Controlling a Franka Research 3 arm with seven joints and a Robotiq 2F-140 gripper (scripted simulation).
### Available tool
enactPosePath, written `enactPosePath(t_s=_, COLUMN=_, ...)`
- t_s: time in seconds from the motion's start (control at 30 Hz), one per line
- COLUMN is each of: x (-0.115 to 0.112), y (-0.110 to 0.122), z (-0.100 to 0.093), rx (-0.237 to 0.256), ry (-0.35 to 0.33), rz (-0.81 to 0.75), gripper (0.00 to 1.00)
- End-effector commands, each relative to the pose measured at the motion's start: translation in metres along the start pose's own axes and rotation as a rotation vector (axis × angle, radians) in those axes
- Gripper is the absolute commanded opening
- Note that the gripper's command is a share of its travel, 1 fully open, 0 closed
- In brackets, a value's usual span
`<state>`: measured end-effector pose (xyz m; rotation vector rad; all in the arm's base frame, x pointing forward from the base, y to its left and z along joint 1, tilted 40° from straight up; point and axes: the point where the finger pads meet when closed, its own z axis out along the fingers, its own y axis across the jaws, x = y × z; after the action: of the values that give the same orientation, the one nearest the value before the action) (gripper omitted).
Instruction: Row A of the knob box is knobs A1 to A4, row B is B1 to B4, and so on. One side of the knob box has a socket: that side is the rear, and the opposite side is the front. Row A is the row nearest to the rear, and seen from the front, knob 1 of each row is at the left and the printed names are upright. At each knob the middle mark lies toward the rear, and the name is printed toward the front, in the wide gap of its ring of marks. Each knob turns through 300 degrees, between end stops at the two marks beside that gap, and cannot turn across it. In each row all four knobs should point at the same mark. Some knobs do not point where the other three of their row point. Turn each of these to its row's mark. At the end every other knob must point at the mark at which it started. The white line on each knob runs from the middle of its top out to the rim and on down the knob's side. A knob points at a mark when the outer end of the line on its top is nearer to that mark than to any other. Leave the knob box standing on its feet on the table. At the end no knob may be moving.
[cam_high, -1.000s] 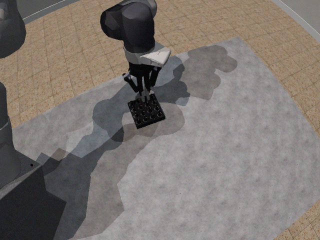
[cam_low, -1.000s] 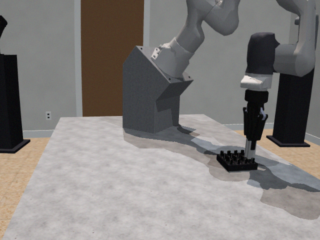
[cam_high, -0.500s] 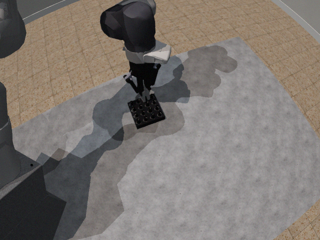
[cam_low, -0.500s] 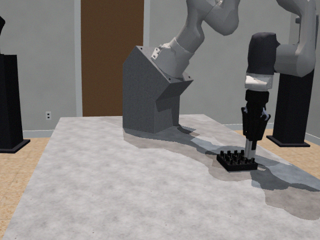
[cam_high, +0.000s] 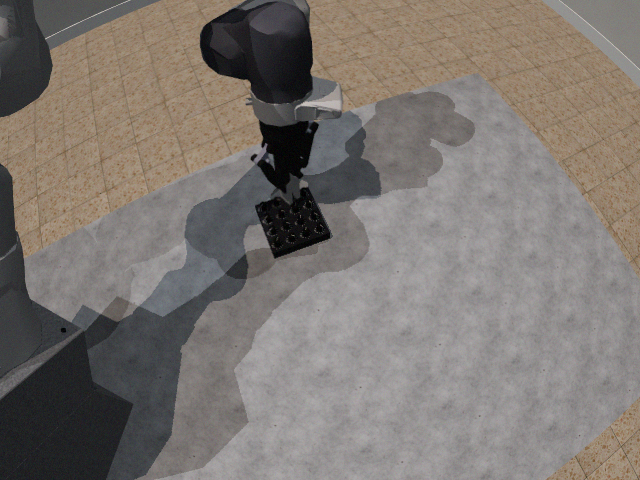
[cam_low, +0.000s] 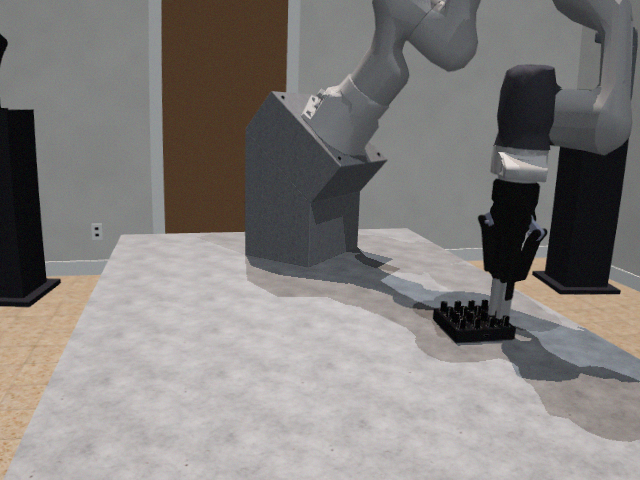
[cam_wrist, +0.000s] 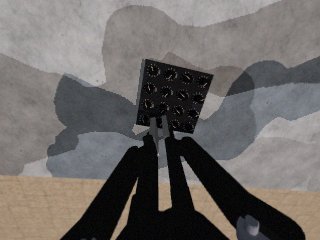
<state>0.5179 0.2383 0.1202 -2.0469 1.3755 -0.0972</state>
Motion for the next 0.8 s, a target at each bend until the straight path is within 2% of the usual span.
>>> enactPosePath(t_s=0.0, x=-0.0002, y=0.0004, z=0.0002, rx=0.025, ry=0.000, rz=-0.154, gripper=0.05)
enactPosePath(t_s=0.77, x=-0.0002, y=0.0004, z=0.0002, rx=0.025, ry=0.004, rz=-0.475, gripper=0.05)
